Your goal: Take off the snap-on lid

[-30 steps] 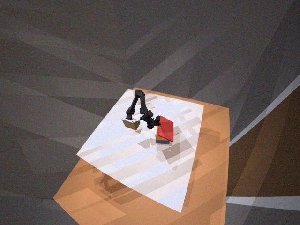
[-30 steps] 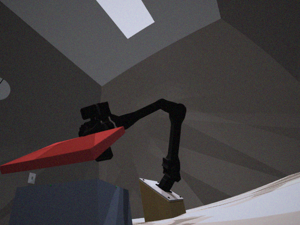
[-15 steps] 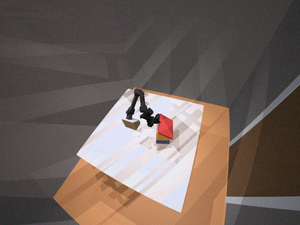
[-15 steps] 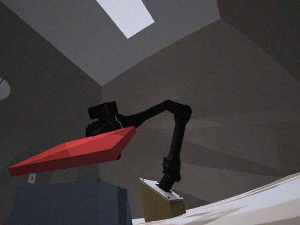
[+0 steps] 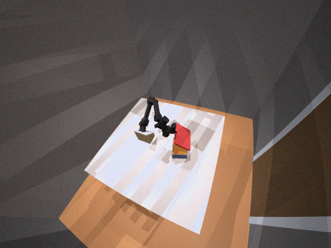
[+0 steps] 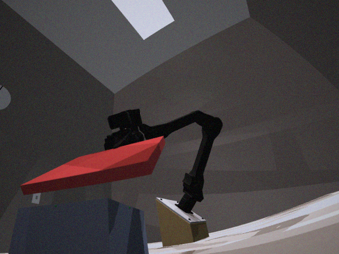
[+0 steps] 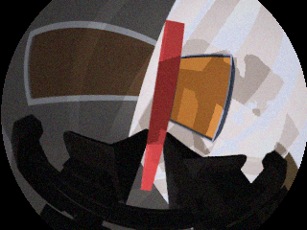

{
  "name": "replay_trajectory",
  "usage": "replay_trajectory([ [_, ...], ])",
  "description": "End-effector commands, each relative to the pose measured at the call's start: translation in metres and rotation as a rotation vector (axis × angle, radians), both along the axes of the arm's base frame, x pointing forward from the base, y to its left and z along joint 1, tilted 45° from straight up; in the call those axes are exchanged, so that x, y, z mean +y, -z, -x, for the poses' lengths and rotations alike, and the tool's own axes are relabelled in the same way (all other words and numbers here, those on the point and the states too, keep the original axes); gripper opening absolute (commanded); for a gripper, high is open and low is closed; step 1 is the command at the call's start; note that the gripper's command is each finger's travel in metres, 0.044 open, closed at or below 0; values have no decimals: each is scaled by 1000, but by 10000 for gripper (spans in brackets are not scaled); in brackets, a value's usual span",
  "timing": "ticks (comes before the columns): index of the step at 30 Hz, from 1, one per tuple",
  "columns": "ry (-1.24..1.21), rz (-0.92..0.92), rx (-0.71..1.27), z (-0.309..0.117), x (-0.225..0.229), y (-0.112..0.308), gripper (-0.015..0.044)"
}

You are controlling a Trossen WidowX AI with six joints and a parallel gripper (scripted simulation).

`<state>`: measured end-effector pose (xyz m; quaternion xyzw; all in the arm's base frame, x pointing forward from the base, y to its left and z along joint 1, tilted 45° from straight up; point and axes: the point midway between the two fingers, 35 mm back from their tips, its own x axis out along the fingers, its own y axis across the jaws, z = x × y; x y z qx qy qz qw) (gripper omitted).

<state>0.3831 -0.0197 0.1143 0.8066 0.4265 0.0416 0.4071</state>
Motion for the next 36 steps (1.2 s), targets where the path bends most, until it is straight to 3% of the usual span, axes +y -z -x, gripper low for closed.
replay_trajectory([
  [1,8,3,-3,5,4,-7,0],
  [36,8,1,0,41,44,-51,0],
])
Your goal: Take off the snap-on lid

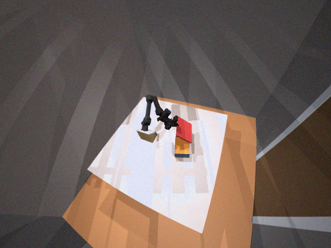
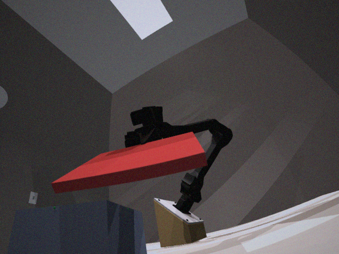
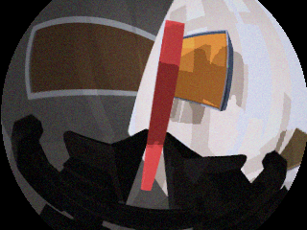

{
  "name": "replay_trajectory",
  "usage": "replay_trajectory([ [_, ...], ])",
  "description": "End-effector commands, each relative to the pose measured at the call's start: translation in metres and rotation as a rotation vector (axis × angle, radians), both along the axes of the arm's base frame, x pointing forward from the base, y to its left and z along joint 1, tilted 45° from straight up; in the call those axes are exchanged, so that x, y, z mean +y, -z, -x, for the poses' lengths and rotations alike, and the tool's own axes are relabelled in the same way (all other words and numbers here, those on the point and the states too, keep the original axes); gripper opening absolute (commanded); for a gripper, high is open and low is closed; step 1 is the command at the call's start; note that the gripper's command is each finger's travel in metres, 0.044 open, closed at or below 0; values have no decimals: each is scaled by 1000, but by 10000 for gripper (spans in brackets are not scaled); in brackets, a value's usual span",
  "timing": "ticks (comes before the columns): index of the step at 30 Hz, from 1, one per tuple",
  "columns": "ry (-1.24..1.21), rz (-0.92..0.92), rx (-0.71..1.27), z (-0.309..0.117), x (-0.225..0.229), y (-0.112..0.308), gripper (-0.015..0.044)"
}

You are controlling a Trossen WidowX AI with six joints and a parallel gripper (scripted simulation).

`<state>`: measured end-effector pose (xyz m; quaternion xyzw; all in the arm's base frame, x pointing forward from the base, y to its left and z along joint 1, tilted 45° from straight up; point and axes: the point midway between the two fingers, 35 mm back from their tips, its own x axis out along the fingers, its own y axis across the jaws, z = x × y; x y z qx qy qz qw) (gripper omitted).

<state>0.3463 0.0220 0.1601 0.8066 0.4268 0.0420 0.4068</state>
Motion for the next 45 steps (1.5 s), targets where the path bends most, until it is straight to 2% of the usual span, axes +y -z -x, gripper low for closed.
replay_trajectory([
  [1,9,2,0,5,4,-6,0],
  [45,9,-1,2,50,55,-62,0],
])
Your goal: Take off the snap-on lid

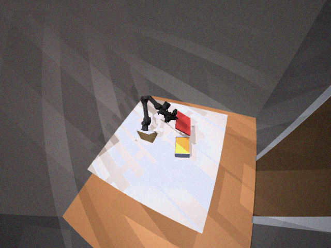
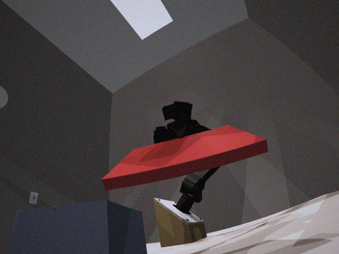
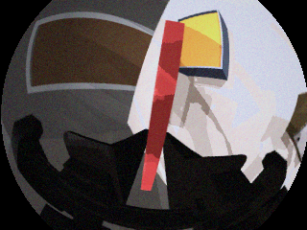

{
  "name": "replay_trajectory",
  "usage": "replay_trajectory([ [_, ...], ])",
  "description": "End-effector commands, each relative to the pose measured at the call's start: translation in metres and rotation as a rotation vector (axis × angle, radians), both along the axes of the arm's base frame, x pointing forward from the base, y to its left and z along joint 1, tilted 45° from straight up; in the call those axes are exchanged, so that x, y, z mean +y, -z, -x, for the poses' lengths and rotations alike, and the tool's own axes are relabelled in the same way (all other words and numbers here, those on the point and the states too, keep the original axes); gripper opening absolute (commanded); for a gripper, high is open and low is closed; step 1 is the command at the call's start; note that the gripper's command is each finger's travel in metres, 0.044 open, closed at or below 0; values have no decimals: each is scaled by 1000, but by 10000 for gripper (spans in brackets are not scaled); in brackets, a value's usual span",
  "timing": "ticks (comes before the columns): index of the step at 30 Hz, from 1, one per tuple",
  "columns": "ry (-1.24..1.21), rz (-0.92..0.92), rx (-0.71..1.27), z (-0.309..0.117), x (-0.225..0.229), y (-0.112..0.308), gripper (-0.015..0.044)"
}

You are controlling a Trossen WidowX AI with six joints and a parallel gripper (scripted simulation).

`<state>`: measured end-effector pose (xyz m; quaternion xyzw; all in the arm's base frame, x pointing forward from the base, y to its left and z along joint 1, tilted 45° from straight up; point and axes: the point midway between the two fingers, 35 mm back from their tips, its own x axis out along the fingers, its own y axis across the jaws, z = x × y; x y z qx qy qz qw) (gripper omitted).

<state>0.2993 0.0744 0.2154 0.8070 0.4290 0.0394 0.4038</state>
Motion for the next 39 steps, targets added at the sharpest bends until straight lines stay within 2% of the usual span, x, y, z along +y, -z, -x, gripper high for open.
replay_trajectory([
  [1,10,2,-6,4,4,-8,0],
  [39,10,0,-6,44,48,-57,0],
])
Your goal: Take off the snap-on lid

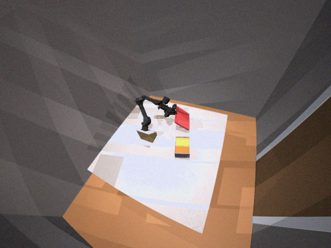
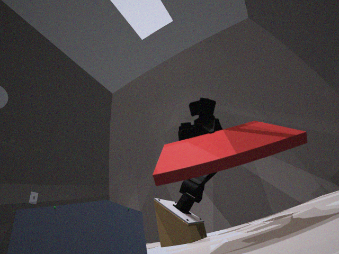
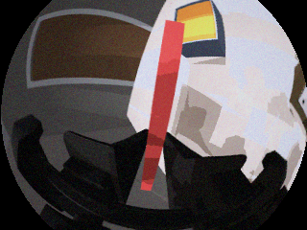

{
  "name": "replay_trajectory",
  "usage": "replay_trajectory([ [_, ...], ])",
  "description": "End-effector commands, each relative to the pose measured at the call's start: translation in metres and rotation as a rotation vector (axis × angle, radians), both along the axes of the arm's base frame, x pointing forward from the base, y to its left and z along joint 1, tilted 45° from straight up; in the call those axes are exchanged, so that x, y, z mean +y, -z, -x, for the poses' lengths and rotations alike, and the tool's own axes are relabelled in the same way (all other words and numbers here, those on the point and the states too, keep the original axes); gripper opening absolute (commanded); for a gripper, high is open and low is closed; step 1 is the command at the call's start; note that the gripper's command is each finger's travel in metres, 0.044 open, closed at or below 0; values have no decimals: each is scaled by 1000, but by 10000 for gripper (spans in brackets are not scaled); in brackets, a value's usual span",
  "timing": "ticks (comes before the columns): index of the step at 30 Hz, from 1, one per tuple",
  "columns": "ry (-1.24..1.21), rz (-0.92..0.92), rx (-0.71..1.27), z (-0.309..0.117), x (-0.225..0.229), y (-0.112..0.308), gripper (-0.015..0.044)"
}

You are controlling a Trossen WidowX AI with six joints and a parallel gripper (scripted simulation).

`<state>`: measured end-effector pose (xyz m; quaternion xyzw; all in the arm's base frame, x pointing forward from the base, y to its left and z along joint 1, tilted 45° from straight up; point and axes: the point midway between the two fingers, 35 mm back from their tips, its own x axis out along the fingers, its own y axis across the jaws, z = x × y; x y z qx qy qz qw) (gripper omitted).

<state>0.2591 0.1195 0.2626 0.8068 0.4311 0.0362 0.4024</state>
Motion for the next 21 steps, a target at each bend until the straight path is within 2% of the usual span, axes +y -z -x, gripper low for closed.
replay_trajectory([
  [1,11,-1,-14,4,4,-11,0],
  [21,11,-2,-15,16,18,-23,0],
])
